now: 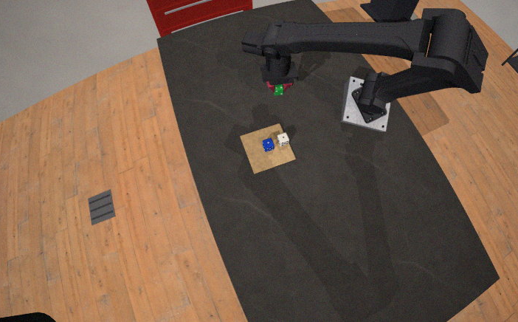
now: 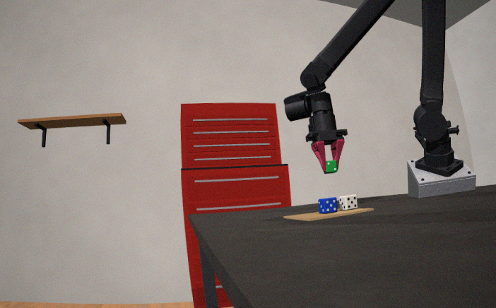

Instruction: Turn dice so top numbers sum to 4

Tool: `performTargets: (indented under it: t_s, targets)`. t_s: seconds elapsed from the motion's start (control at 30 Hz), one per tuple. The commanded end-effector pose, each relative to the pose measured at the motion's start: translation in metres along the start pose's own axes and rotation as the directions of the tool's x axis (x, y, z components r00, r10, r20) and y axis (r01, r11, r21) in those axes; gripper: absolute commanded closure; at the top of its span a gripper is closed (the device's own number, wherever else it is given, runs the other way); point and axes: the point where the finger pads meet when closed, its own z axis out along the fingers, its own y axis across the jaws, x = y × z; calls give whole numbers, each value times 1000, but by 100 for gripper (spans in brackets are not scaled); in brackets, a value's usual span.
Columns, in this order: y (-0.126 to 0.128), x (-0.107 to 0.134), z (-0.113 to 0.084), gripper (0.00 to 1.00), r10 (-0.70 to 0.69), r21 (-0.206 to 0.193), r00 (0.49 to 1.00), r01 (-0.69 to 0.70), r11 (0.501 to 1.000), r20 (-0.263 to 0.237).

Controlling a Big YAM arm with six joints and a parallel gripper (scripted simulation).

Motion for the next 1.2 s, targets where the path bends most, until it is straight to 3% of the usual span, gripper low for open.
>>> performTargets:
  t_s: [0.0, 0.17, 0.33, 0.4, 0.57, 0.67, 0.73, 0.8, 0.9, 0.97, 1.07, 1.17]
  targets:
    - [32, -5, -12, 74, 182, -53, 983, -181, 982, 22]
    - [34, -3, -9, 74, 346, -55, 938, -344, 937, 12]
    - [36, -1, -6, 74, 522, -58, 853, -521, 852, 1]
    - [36, -1, -6, 74, 522, -58, 853, -521, 852, 1]
    - [38, -3, -7, 74, 669, -69, 743, -668, 741, -14]
    - [36, -4, -8, 74, 681, -67, 732, -680, 730, -17]
    - [35, -7, -3, 74, 683, -52, 729, -685, 727, -45]
    - [13, 0, 16, 74, 677, 18, 727, -680, 733, -116]
    - [11, 4, 23, 74, 642, 57, 690, -665, 745, -334]
    - [11, 4, 23, 74, 642, 57, 690, -665, 745, -334]
    - [13, 6, 20, 74, 559, 41, 597, -662, 748, -576]
    - [14, 2, 11, 74, 464, -8, 508, -680, 733, -726]
